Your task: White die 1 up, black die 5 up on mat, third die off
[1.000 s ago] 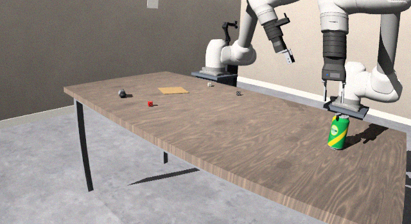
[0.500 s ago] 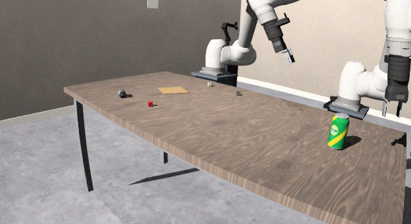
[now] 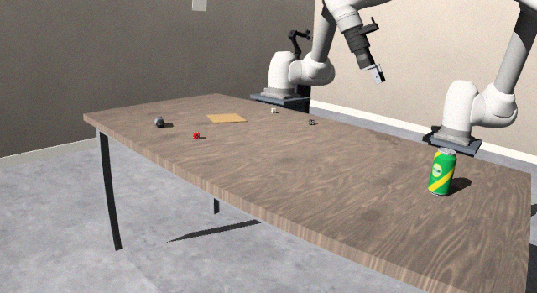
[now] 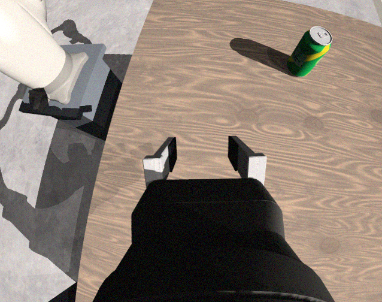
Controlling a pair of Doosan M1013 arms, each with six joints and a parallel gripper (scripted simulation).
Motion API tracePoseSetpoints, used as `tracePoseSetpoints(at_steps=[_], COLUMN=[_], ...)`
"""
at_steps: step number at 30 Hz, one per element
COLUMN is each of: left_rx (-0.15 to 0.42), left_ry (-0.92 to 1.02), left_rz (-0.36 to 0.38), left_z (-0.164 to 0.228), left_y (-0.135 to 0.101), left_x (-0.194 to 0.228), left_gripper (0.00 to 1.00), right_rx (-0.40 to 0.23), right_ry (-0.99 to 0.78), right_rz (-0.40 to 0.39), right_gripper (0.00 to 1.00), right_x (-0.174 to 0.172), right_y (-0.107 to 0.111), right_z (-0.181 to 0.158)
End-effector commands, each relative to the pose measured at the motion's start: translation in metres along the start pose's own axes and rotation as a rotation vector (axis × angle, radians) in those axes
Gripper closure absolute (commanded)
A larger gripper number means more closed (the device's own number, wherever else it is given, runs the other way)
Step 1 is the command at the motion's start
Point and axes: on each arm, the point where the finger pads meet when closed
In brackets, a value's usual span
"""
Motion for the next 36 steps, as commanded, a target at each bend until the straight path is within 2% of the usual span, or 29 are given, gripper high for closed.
tracePoseSetpoints(at_steps=[1,5,7,8,11,19,22,24,25,28,36], left_rx=[0.031,0.088,0.088,0.104,0.151,0.285,0.333,0.333,0.349,0.393,0.486], left_ry=[0.074,0.179,0.179,0.205,0.278,0.449,0.502,0.502,0.519,0.563,0.649], left_rz=[0.054,0.132,0.132,0.150,0.203,0.322,0.357,0.357,0.367,0.395,0.448], left_z=[0.057,0.108,0.108,0.142,0.163,0.220,0.233,0.233,0.238,0.240,0.236], left_y=[-0.016,-0.036,-0.036,-0.049,-0.060,-0.095,-0.106,-0.106,-0.112,-0.118,-0.129], left_x=[0.036,0.084,0.084,0.117,0.149,0.268,0.315,0.315,0.338,0.368,0.426], left_gripper=[0.00,0.00,0.00,0.00,0.00,0.00,0.00,0.00,0.00,0.00,0.00], right_rx=[-0.001,-0.001,-0.001,-0.001,-0.001,-0.001,-0.001,-0.001,-0.001,-0.001,-0.001], right_ry=[0.000,0.000,0.000,0.000,0.000,0.000,0.000,0.000,0.000,0.000,0.000], right_rz=[0.002,0.002,0.002,0.002,0.002,0.002,0.002,0.002,0.002,0.002,0.002], right_gripper=[0.00,0.00,0.00,0.00,0.00,0.00,0.00,0.00,0.00,0.00,0.00], right_x=[0.001,0.001,0.001,0.001,0.001,0.001,0.001,0.001,0.001,0.001,0.001], right_y=[0.001,0.001,0.001,0.001,0.001,0.001,0.001,0.001,0.001,0.001,0.001], right_z=[0.000,0.000,0.000,0.000,0.000,0.000,0.000,0.000,0.000,0.000,0.000])
Point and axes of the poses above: on each arm, the point where the finger pads meet when closed, its own y axis back along the fingers, its own z axis across the jaws, x = y × z, and after that the axes turned 9 degrees about -y, right-handed
